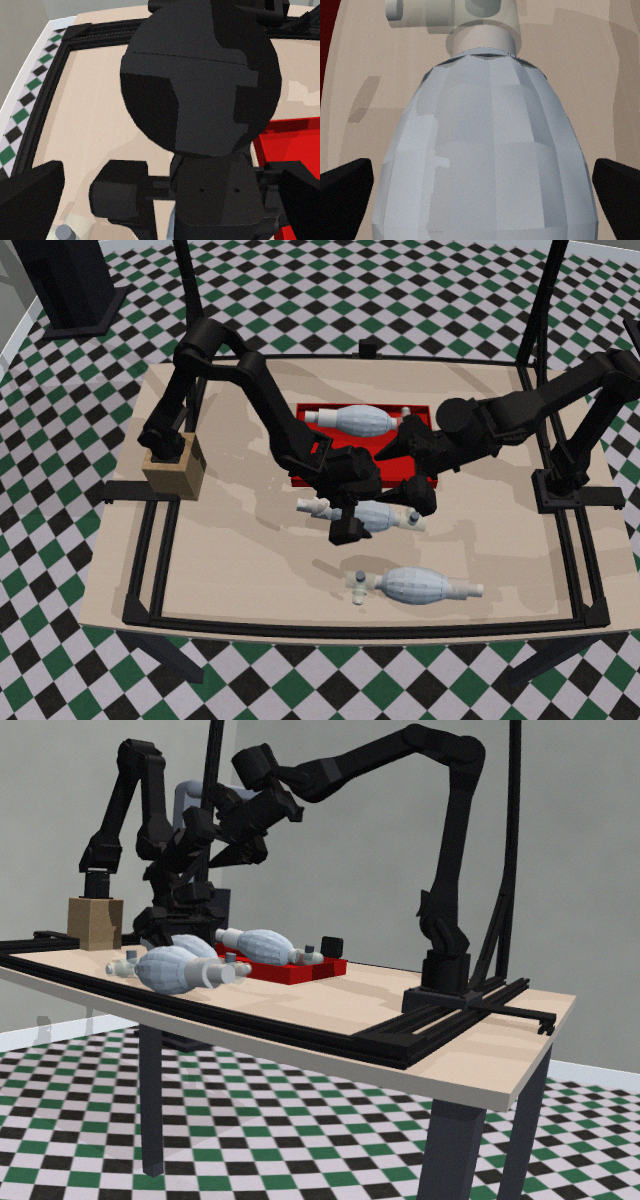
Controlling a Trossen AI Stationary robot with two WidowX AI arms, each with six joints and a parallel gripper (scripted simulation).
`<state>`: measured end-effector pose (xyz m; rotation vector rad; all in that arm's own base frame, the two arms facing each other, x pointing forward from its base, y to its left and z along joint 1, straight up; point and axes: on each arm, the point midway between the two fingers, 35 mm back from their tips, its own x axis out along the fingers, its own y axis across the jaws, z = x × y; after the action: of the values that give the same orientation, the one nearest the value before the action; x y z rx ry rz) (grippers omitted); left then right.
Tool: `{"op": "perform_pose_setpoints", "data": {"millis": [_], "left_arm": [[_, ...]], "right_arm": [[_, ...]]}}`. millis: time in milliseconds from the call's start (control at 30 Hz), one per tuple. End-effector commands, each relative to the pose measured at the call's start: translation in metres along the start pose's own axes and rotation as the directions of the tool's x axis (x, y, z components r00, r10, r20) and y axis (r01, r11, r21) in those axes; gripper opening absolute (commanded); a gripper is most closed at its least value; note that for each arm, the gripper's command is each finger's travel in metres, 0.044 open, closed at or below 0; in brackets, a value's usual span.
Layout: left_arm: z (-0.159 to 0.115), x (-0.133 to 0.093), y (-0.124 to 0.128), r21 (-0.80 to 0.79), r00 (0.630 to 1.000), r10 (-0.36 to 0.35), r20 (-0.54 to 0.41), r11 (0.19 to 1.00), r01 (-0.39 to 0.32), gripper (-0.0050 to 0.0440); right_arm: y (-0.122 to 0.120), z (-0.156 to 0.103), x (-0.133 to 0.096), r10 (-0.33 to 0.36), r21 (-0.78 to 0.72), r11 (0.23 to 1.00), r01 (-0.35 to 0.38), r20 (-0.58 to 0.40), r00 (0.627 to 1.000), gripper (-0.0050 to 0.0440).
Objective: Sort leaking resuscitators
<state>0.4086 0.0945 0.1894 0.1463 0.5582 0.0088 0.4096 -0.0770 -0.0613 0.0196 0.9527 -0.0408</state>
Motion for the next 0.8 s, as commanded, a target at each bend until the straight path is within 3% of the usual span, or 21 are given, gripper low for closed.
{"op": "perform_pose_setpoints", "data": {"millis": [0, 33, 67, 267, 400, 600, 633, 767], "left_arm": [[0.069, -0.020, 0.020, 0.005, 0.979, 0.077, 0.189, 0.997, -0.079, 0.0440], [0.069, -0.020, 0.020, 0.005, 0.979, 0.077, 0.189, 0.997, -0.079, 0.0440], [0.011, -0.002, 0.004, 0.001, 0.999, 0.013, 0.029, 1.000, -0.014, 0.0440], [0.071, -0.021, 0.021, 0.005, 0.976, 0.080, 0.202, 0.997, -0.083, 0.0440], [0.074, -0.026, 0.021, 0.000, 0.941, 0.120, 0.315, 0.992, -0.126, 0.0440], [0.074, -0.026, 0.021, 0.000, 0.941, 0.120, 0.315, 0.992, -0.126, 0.0440], [0.005, -0.001, 0.002, 0.000, 1.000, 0.008, 0.014, 1.000, -0.008, 0.0440], [0.027, -0.006, 0.008, 0.004, 0.997, 0.031, 0.072, 1.000, -0.031, 0.0440]], "right_arm": [[-0.001, 0.001, 0.000, -0.002, 0.000, 1.000, 0.002, 0.001, 1.000, 0.0440], [-0.001, 0.001, 0.000, -0.002, 0.000, 1.000, 0.002, 0.001, 1.000, 0.0440], [0.000, 0.000, 0.000, -0.001, 0.000, 1.000, 0.001, 0.000, 1.000, 0.0440], [0.000, 0.000, 0.000, -0.001, 0.000, 1.000, 0.001, 0.000, 1.000, 0.0440], [0.000, 0.000, 0.000, -0.001, 0.000, 1.000, 0.001, 0.000, 1.000, 0.0440], [0.000, 0.000, 0.000, -0.001, 0.000, 1.000, 0.001, 0.000, 1.000, 0.0440], [0.000, 0.000, 0.000, 0.000, 0.000, 1.000, 0.000, 0.000, 1.000, 0.0440], [0.000, 0.000, 0.000, 0.000, 0.000, 1.000, 0.000, 0.000, 1.000, 0.0440]]}}
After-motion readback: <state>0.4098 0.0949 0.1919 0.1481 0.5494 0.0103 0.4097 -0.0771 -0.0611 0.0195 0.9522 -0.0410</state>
